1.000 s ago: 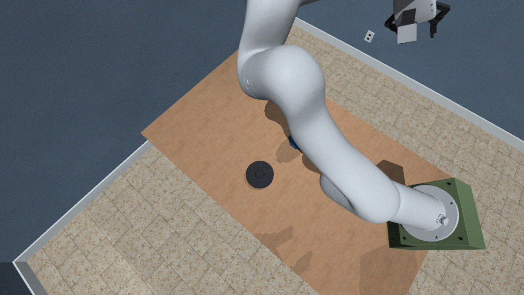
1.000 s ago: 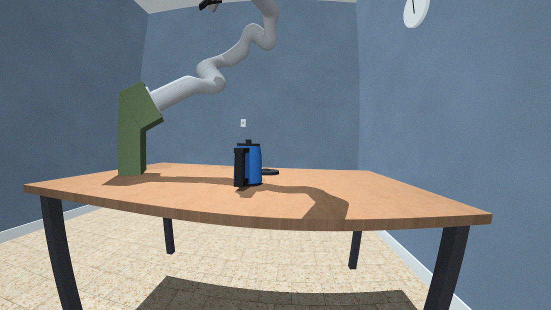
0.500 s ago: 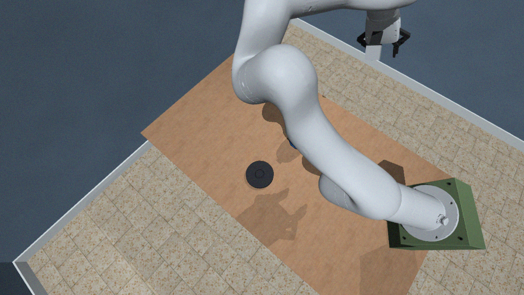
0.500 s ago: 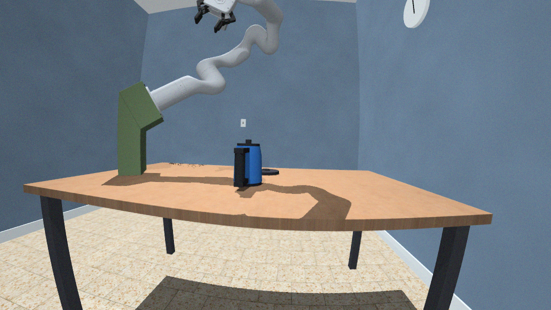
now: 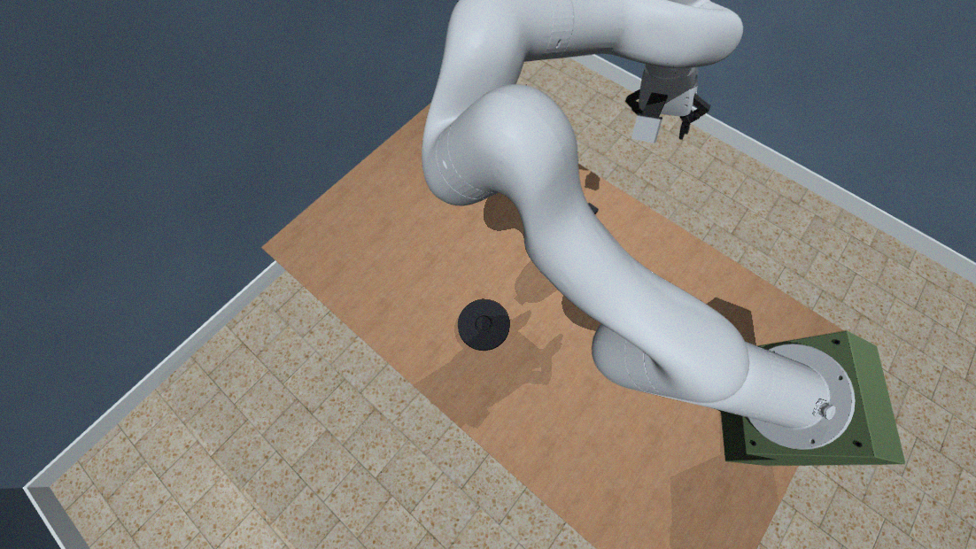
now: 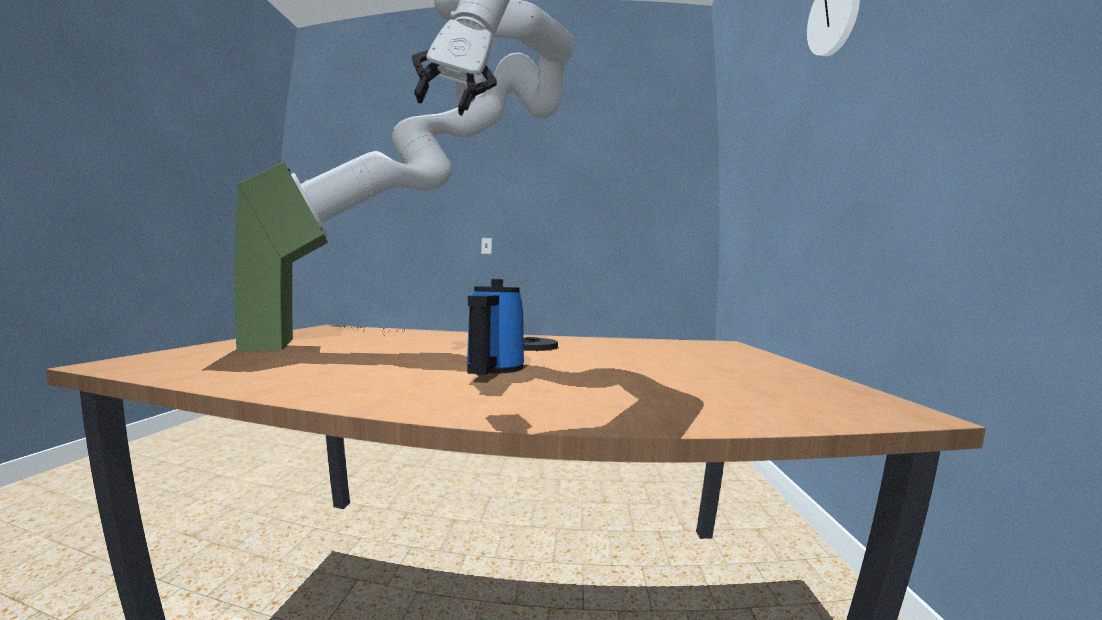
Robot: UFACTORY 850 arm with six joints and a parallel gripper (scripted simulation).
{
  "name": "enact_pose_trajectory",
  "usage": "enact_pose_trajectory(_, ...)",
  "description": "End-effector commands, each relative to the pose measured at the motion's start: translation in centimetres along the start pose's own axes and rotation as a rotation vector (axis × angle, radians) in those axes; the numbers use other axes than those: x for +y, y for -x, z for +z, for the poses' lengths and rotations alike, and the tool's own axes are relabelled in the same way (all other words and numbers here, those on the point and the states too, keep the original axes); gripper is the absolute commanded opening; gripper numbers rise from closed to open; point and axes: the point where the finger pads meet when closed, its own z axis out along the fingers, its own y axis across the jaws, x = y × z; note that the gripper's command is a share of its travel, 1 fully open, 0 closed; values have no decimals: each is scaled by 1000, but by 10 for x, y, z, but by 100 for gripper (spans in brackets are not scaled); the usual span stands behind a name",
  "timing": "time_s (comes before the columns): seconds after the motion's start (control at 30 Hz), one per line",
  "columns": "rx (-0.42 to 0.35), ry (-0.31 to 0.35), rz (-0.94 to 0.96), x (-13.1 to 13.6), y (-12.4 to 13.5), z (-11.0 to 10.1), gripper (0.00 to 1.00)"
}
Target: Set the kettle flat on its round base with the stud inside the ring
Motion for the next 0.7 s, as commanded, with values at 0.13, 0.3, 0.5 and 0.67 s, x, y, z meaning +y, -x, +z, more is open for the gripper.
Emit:
enact_pose_trajectory(0.13, 18, 73, 48, 40, -13, 40, 81)
enact_pose_trajectory(0.3, 30, 103, 73, 57, -20, 57, 81)
enact_pose_trajectory(0.5, 45, 141, 109, 79, -32, 80, 81)
enact_pose_trajectory(0.67, 57, 167, 138, 93, -41, 97, 81)
